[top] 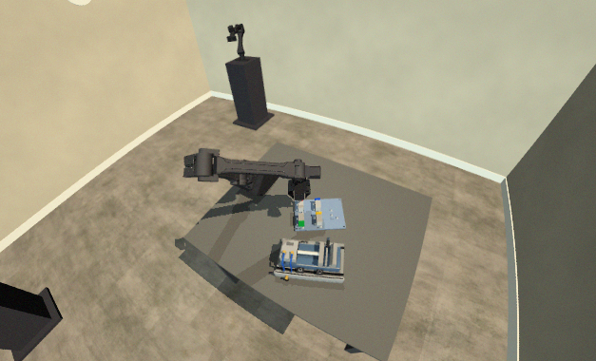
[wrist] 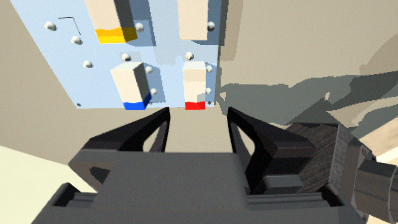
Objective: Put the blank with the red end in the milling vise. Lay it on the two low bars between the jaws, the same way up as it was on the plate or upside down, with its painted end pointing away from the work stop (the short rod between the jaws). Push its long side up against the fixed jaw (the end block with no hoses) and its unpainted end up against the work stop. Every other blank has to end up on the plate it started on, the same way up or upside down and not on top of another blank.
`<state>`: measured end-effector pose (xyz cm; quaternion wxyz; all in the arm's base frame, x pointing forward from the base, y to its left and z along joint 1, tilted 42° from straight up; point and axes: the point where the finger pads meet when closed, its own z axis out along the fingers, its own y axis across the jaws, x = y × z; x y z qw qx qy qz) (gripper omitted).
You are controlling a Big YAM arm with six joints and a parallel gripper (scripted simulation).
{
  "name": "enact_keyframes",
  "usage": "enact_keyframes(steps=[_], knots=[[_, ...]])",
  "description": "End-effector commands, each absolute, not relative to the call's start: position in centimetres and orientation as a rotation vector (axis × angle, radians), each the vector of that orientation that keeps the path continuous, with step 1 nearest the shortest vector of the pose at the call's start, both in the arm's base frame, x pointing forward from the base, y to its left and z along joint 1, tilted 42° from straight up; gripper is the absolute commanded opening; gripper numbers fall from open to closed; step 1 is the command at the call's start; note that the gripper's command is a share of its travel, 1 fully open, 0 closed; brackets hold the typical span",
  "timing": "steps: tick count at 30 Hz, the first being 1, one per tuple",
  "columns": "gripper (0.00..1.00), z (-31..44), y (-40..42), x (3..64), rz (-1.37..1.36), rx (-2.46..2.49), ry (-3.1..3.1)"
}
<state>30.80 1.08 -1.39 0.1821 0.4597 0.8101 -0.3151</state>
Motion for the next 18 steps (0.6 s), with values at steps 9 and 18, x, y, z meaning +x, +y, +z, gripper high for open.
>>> enact_keyframes(steps=[9,18], knots=[[0.64,-4.1,-1.1,31.2,-0.888,1.286,2.297],[0.64,-4.8,-1.8,31.5,-0.88,1.289,2.295]])
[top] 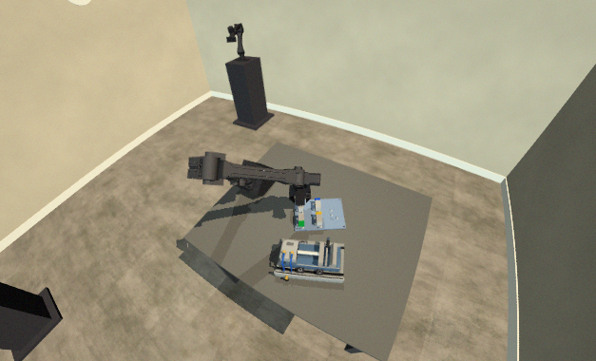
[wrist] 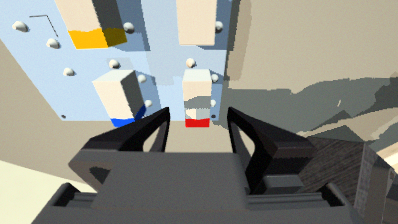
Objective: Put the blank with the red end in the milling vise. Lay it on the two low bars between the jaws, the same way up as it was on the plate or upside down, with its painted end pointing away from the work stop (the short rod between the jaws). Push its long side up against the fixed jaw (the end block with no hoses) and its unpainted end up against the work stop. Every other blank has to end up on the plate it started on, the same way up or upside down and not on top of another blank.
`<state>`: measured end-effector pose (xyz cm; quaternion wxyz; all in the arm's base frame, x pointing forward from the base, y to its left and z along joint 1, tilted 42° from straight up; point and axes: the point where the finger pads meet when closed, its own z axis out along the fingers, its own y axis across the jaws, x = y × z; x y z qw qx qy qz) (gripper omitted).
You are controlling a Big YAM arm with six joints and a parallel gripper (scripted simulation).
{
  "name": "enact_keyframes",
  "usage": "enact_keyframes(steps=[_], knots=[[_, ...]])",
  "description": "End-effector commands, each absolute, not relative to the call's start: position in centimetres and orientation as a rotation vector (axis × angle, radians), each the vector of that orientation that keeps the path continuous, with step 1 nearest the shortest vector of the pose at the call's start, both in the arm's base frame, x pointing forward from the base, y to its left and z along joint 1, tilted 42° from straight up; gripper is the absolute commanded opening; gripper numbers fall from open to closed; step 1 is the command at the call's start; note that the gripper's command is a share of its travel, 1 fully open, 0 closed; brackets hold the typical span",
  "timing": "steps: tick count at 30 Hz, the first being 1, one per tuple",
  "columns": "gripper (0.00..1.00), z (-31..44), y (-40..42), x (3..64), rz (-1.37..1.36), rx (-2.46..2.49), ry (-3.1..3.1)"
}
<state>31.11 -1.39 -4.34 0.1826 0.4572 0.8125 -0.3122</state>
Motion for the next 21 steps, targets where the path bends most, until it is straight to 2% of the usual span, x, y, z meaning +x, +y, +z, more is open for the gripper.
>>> enact_keyframes(steps=[1,21], knots=[[0.64,-4.99,-1.98,31.15,-0.887,1.287,2.298],[0.64,-5.13,-1.8,31.48,-0.875,1.284,2.295]])
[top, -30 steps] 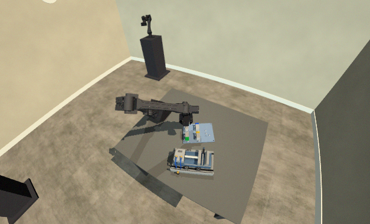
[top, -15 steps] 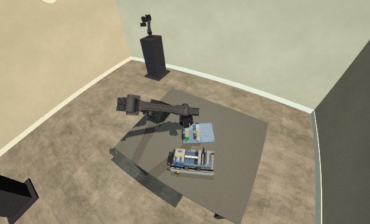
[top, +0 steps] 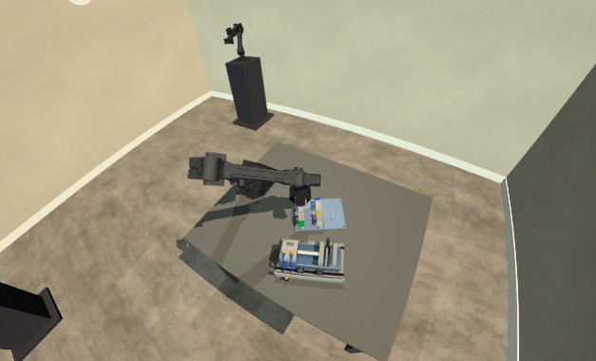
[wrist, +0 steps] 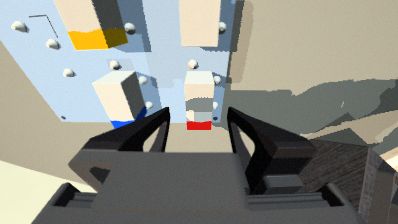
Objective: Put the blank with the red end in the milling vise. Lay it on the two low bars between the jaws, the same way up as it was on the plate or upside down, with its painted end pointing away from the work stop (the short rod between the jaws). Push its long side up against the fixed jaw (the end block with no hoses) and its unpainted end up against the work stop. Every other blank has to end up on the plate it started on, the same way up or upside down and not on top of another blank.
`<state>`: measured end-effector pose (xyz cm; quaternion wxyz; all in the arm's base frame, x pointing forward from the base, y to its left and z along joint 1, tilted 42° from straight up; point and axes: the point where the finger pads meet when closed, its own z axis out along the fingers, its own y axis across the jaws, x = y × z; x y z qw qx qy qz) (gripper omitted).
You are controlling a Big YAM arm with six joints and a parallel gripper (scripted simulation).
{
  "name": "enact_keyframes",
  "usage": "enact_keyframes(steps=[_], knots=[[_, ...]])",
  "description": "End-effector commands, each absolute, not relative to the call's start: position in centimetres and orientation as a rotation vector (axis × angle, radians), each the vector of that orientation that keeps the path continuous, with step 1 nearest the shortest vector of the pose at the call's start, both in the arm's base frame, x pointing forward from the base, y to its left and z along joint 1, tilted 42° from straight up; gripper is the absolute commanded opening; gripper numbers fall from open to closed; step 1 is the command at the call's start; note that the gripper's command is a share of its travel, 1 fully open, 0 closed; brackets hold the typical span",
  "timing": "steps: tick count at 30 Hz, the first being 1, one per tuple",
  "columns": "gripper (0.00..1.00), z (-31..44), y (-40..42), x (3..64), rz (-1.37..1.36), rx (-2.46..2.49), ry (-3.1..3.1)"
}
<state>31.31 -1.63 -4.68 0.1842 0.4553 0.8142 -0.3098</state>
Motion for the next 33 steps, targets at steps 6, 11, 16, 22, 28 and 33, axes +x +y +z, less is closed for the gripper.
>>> enact_keyframes(steps=[6,11,16,22,28,33], knots=[[0.64,-5.13,-1.8,31.48,-0.875,1.284,2.295],[0.64,-5.13,-1.8,31.48,-0.875,1.284,2.295],[0.64,-5.13,-1.8,31.48,-0.875,1.284,2.295],[0.64,-5.13,-1.8,31.48,-0.875,1.284,2.295],[0.64,-5.14,-1.79,31.45,-0.875,1.284,2.295],[0.64,-5.22,-1.74,31.15,-0.879,1.281,2.297]])
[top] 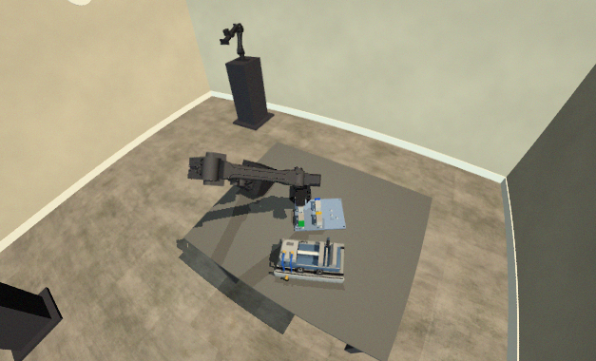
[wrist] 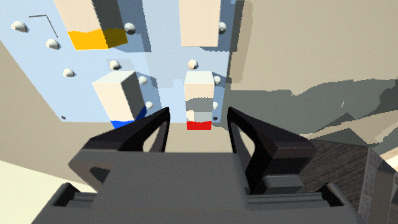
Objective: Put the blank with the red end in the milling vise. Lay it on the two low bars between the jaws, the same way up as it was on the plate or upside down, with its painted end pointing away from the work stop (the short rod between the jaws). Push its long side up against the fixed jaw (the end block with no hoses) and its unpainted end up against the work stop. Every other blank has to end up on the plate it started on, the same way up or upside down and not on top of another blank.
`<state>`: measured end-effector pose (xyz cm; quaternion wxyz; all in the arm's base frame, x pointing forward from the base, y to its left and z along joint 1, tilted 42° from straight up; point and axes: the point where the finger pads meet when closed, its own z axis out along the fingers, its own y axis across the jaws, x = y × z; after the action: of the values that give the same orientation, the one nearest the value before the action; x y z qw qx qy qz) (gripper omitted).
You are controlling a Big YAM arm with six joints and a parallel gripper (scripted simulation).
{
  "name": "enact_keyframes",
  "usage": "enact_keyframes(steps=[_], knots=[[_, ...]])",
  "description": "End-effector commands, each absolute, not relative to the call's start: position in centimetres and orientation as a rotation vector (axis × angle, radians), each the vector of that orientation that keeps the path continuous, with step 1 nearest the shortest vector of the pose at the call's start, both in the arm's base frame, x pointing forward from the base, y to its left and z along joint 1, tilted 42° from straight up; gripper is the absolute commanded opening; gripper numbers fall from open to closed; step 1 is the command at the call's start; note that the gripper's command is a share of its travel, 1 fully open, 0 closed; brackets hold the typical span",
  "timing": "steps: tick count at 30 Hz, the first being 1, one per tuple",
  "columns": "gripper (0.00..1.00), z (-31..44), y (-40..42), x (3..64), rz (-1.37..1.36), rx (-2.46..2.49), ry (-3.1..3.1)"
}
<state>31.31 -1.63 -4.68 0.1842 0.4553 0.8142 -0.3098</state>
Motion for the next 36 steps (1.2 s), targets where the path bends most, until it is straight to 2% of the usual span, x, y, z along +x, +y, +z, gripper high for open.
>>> enact_keyframes(steps=[1,36], knots=[[0.64,-5.23,-1.72,31.1,-0.879,1.28,2.297],[0.64,-5.15,-1.52,31.44,-0.87,1.281,2.293]])
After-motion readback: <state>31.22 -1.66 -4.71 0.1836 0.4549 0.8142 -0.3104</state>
